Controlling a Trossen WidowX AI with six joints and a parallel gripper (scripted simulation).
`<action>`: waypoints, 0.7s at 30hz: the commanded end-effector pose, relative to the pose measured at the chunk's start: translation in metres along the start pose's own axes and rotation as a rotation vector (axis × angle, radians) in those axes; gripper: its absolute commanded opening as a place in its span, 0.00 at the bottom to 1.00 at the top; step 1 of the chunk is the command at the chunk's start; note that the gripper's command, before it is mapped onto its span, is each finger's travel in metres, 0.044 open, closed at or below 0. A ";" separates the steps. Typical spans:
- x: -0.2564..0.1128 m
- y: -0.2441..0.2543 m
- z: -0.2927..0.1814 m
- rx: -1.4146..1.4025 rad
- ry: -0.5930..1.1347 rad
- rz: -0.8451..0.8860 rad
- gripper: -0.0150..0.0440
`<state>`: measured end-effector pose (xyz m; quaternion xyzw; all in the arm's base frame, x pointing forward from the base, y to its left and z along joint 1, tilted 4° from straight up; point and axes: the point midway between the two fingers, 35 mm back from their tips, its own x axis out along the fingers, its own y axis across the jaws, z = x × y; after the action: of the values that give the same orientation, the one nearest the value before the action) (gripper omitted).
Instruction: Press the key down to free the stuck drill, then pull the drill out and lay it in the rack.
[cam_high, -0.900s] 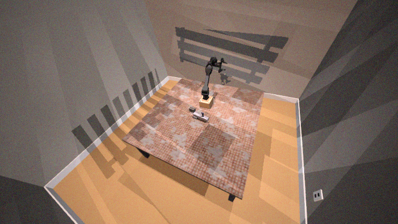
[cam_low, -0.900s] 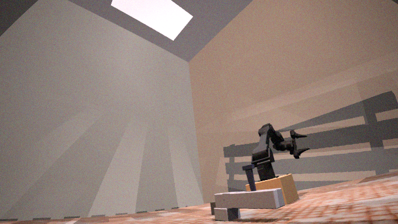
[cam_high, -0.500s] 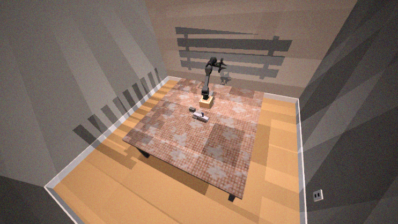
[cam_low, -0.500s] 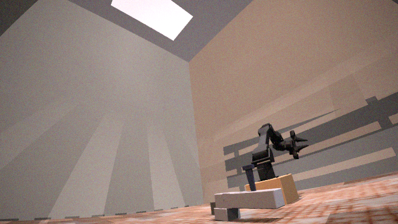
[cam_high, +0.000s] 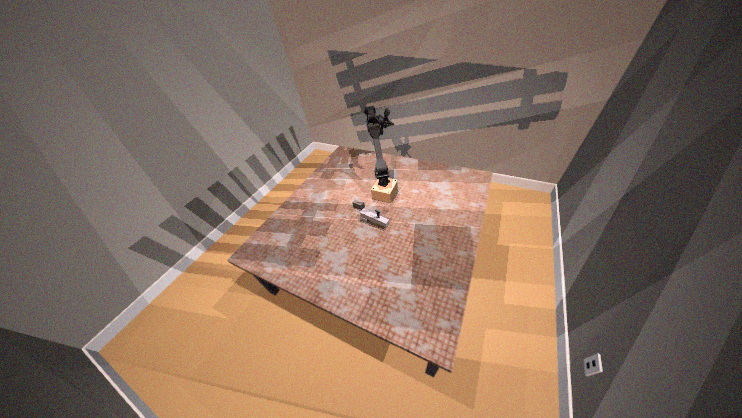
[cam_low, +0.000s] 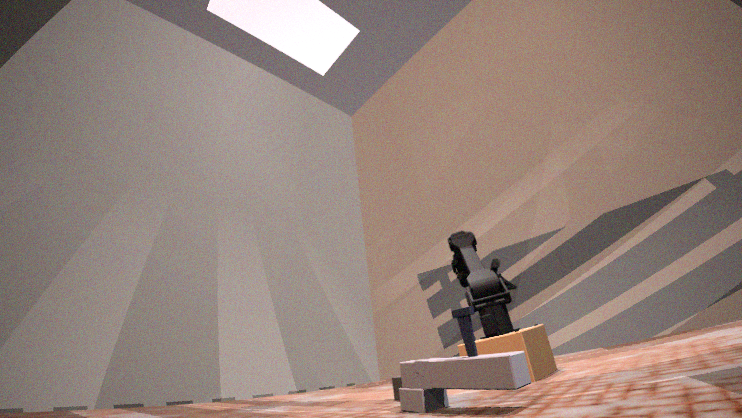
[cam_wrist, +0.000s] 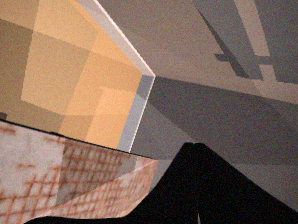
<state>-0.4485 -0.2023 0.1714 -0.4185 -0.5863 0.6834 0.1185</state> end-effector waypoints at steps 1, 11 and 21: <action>-0.062 0.033 0.013 -0.037 -0.133 0.053 0.25; -0.210 0.110 -0.002 -0.110 -0.440 0.201 0.25; -0.356 0.188 -0.086 -0.252 -0.753 0.364 0.25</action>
<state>-0.1504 -0.4212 0.1597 -0.2632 -0.5901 0.7269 -0.2329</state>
